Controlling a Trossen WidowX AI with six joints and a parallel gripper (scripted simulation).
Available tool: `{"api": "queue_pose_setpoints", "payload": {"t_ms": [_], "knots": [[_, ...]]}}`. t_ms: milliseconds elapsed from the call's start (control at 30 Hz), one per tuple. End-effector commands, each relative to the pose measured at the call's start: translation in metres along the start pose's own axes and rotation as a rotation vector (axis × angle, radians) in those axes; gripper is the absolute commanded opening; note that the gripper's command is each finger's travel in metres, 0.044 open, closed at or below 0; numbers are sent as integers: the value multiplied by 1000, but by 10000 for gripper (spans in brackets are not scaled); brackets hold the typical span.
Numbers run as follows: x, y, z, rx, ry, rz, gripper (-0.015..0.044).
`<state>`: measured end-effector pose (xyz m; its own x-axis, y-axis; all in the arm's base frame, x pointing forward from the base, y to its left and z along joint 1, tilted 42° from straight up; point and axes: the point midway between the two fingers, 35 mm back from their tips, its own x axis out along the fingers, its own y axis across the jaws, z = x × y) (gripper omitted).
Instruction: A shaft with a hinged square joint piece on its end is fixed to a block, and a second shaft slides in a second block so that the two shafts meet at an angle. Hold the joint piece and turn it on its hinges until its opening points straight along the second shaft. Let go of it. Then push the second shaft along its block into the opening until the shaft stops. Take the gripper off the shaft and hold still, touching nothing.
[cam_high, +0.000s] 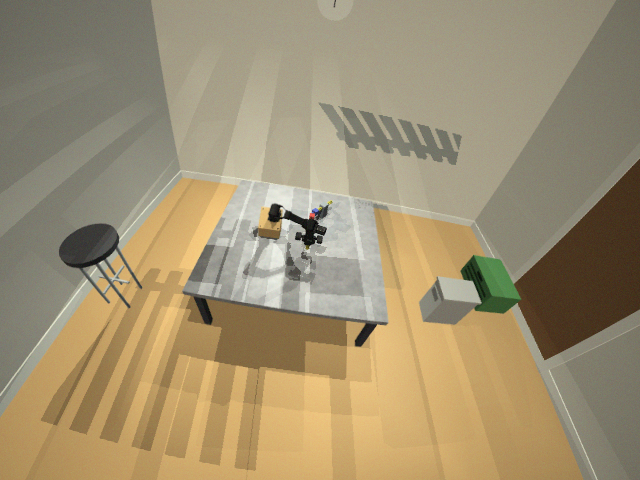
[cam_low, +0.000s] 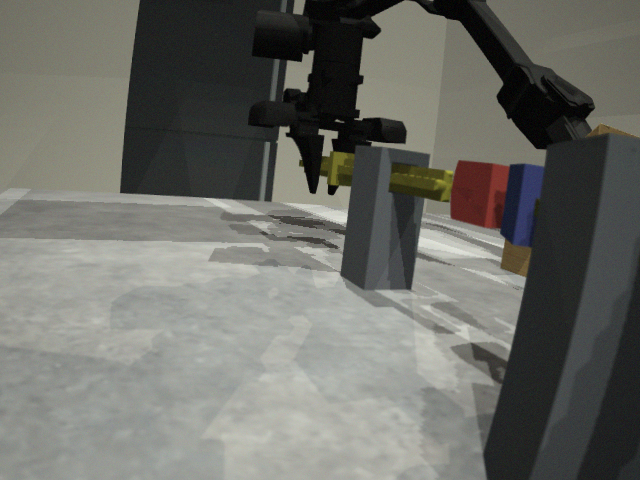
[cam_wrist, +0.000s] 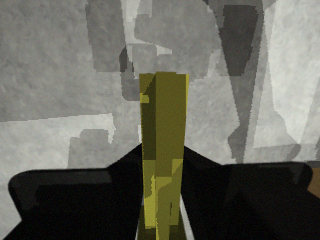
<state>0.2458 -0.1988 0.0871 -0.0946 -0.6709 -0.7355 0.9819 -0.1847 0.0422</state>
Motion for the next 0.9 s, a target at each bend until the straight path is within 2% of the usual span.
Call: {"api": "queue_pose_setpoints", "payload": {"t_ms": [0, 867], "knots": [[1, 0, -9, -1, 3, 0, 0], [1, 0, -48, -2, 5, 0, 0]]}}
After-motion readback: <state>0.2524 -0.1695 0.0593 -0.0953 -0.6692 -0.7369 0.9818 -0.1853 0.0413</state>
